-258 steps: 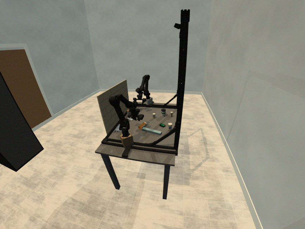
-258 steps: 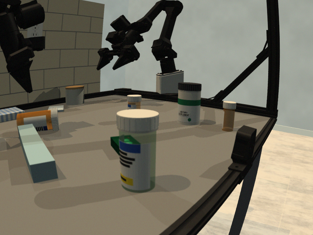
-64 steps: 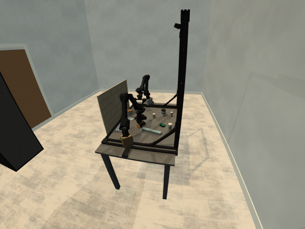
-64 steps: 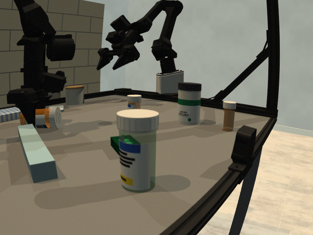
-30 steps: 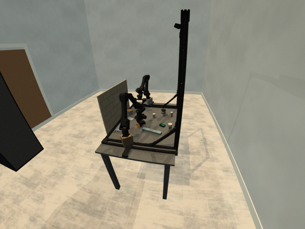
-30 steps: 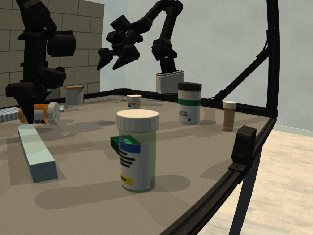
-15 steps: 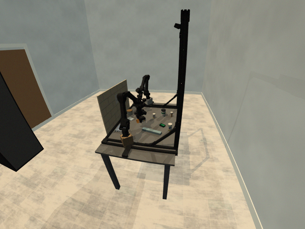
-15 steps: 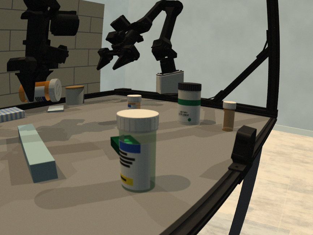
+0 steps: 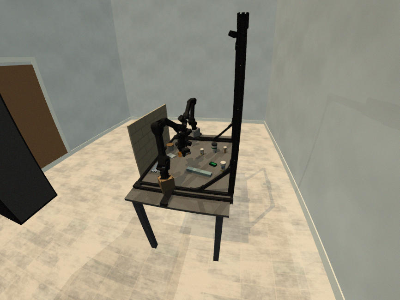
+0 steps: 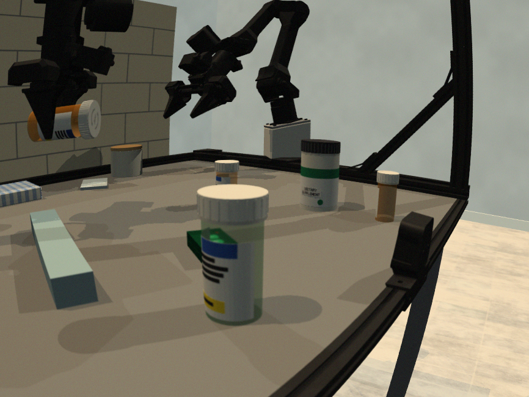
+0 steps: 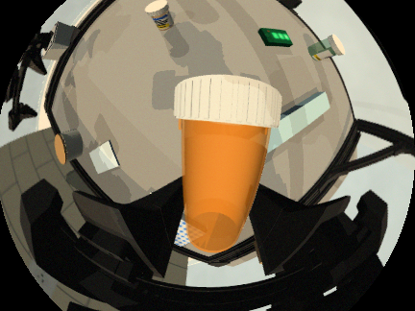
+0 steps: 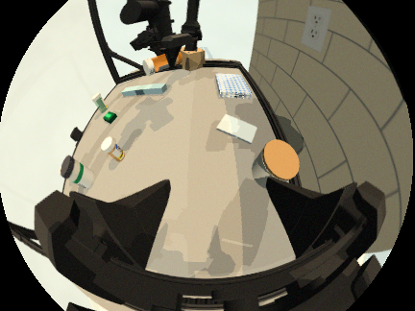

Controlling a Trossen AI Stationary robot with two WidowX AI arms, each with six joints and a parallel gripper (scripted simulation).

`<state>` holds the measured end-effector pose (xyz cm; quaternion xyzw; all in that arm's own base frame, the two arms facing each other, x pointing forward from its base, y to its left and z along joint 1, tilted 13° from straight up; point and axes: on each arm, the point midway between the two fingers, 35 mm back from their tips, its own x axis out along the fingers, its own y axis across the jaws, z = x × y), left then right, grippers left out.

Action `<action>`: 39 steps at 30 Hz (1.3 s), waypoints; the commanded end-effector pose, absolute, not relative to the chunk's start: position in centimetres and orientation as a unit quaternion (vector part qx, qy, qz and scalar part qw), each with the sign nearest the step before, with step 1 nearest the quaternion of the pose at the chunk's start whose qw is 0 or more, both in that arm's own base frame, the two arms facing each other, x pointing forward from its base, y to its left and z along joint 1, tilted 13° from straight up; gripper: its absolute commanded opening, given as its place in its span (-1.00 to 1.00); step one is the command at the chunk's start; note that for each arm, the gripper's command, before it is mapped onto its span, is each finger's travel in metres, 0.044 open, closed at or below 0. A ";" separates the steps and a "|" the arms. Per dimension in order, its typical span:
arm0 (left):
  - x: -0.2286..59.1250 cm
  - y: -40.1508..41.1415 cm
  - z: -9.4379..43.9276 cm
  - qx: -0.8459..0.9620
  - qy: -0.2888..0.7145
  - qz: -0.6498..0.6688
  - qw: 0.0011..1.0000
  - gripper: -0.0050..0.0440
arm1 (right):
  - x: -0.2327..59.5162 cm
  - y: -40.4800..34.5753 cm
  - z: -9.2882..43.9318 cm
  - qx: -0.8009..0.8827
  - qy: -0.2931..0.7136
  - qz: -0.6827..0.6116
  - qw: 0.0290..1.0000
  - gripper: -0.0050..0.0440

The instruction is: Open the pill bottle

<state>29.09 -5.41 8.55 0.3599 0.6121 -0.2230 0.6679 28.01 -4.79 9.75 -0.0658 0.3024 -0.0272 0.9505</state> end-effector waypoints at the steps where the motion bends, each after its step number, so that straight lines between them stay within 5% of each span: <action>1: 29.2 -5.5 9.3 0.360 0.607 -0.219 0.674 -0.80 | 28.0 -4.8 9.8 -0.066 0.302 -0.027 0.951 1.00; 39: 28.7 -9.3 8.7 0.125 0.645 -0.013 0.754 -0.80 | 28.0 -4.8 9.8 -0.066 0.302 -0.027 0.951 1.00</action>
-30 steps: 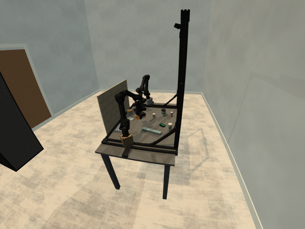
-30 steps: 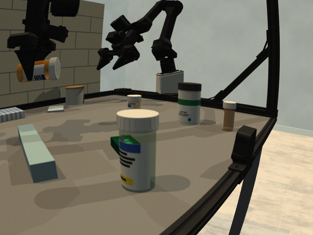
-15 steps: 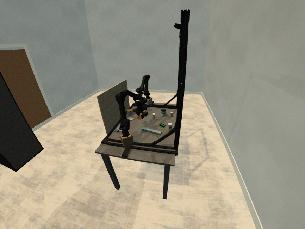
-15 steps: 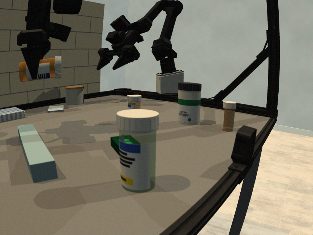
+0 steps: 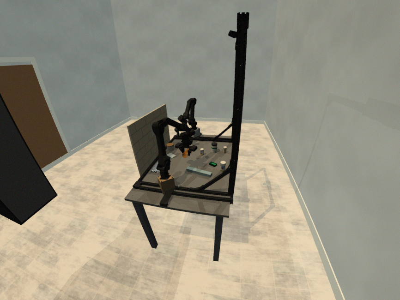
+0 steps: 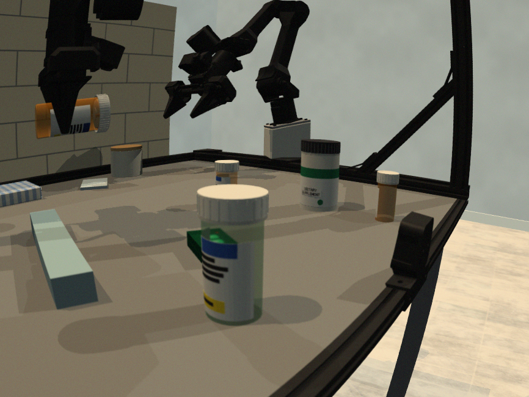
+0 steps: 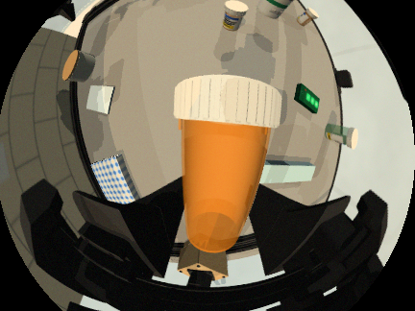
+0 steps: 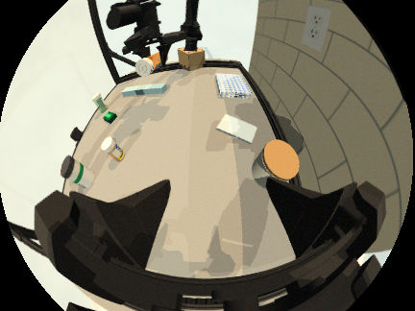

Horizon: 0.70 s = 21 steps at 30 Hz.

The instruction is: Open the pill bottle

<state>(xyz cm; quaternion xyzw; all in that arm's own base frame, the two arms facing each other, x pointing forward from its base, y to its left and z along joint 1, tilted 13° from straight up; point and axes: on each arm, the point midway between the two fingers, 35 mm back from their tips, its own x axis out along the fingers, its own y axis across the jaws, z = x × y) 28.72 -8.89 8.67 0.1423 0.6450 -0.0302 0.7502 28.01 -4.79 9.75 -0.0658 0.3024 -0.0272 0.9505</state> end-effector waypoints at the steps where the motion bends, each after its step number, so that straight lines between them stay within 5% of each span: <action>1: 28.7 -9.4 8.6 0.117 0.645 -0.006 0.755 -0.80 | 28.0 -4.8 9.8 -0.066 0.302 -0.027 0.951 1.00; 21: 28.5 -10.1 8.5 0.068 0.644 0.036 0.761 -0.80 | 28.0 -4.8 9.8 -0.066 0.302 -0.027 0.951 1.00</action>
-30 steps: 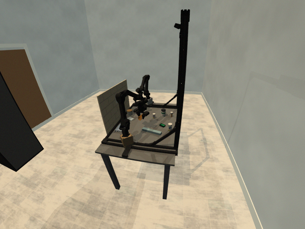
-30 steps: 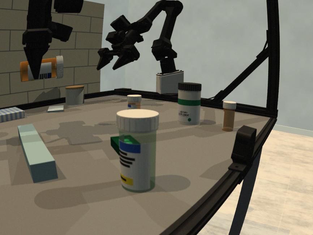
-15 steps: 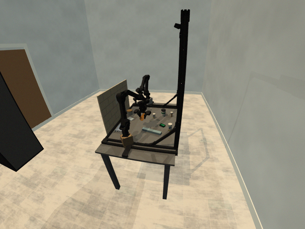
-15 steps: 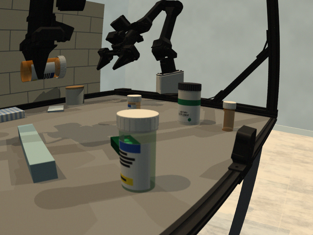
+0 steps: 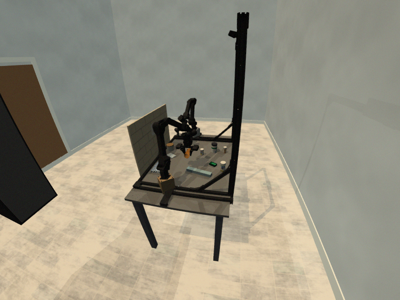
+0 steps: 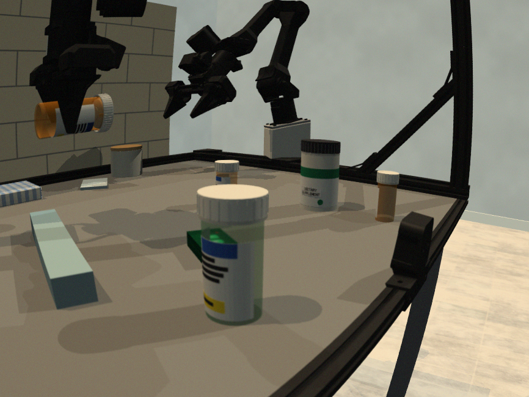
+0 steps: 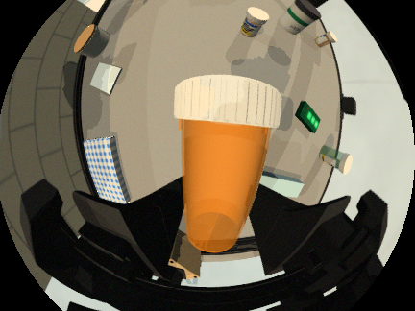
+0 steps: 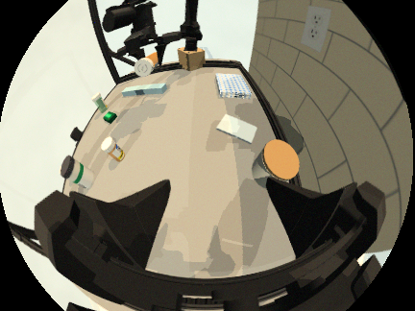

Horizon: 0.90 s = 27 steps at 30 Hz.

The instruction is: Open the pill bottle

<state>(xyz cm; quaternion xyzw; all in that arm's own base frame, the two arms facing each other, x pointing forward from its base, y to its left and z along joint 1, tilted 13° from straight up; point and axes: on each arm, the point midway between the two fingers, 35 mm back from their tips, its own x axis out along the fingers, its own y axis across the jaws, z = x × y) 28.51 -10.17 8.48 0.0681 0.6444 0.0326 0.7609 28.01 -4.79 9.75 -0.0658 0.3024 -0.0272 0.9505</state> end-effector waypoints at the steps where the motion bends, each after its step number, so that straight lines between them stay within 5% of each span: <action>1: 28.5 -10.1 8.5 0.068 0.644 0.036 0.761 -0.80 | 28.0 -4.8 9.8 -0.066 0.302 -0.027 0.951 1.00; 27: 28.5 -10.1 8.5 0.068 0.644 0.036 0.761 -0.80 | 44.9 2.3 14.1 -0.111 0.085 -0.029 0.990 1.00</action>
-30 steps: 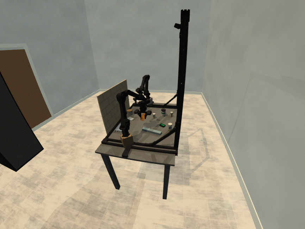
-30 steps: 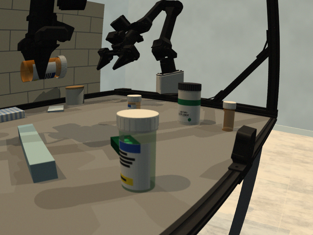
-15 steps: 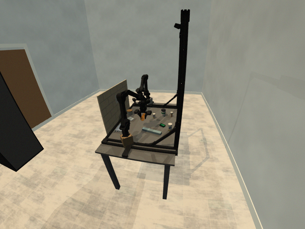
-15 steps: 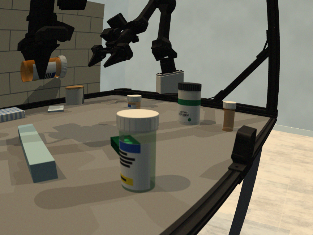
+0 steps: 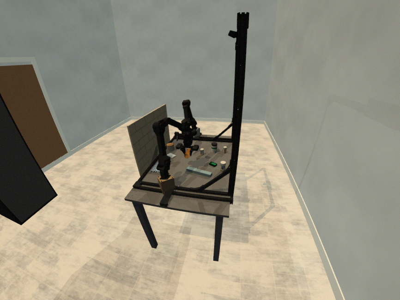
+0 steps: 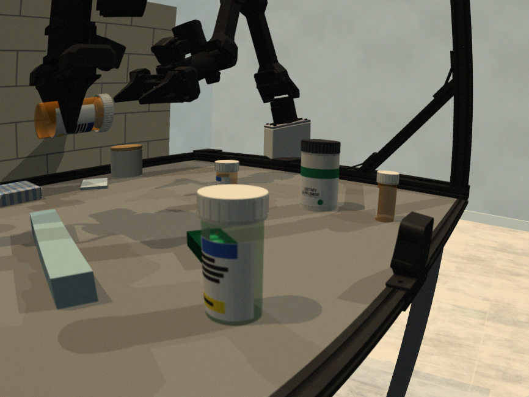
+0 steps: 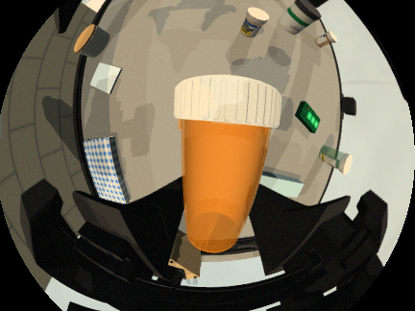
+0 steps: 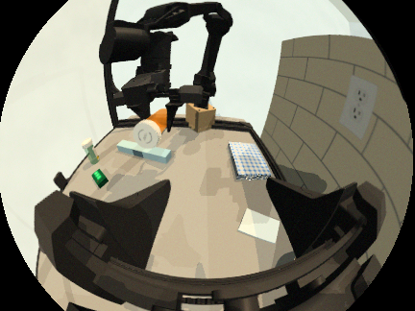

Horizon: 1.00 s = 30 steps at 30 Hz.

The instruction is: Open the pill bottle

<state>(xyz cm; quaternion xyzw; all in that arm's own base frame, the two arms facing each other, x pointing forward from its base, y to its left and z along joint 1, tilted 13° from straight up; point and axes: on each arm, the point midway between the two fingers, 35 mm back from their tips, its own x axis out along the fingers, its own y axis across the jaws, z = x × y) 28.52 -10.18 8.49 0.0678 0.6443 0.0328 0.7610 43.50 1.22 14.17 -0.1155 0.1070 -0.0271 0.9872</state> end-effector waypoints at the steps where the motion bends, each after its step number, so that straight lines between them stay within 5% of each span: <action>1: 28.5 -10.1 8.5 0.068 0.644 0.036 0.761 -0.80 | 45.5 2.9 14.0 -0.110 0.073 -0.029 0.991 1.00; 14: 28.5 -10.1 8.5 0.068 0.644 0.036 0.761 -0.80 | 49.5 11.9 10.5 -0.061 -0.069 -0.024 0.996 1.00; 30: 28.5 -10.1 8.5 0.068 0.644 0.036 0.761 -0.80 | 50.8 12.7 10.2 -0.057 -0.081 -0.022 0.995 1.00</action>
